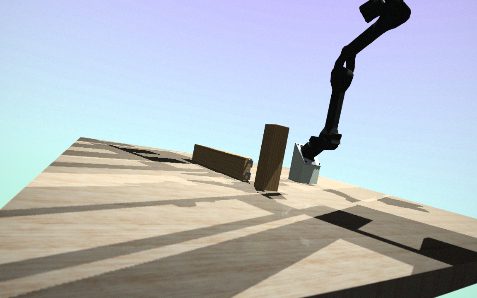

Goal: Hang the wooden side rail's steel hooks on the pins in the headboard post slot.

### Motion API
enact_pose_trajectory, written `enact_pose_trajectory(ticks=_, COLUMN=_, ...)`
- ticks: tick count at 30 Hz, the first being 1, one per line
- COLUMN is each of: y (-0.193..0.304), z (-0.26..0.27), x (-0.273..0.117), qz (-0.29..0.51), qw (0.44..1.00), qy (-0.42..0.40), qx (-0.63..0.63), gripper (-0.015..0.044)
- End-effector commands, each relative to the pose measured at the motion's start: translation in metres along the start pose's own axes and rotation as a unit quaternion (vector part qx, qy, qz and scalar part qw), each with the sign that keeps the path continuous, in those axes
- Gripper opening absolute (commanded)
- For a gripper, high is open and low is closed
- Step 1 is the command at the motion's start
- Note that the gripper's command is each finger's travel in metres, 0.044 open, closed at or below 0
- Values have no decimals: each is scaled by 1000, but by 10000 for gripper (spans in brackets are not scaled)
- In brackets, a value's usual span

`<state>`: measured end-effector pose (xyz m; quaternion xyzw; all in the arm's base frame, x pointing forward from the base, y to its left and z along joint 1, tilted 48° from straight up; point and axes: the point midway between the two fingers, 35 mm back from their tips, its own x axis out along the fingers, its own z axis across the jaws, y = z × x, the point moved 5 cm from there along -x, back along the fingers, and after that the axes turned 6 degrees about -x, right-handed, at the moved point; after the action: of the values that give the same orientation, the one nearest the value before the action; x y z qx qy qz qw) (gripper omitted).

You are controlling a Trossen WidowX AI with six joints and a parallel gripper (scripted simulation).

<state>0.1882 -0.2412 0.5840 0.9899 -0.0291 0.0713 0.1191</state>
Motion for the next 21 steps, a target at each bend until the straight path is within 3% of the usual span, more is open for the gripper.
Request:
enact_pose_trajectory(ticks=1, y=0, z=-1, x=-1, qz=2, qw=1000, qy=1, qx=-4, gripper=426)
enact_pose_trajectory(ticks=11, y=1, z=-39, x=-41, qz=123, qw=961, qy=19, qx=-248, gripper=440)
enact_pose_trajectory(ticks=21, y=-15, z=-81, x=-82, qz=246, qw=835, qy=6, qx=-491, gripper=440)
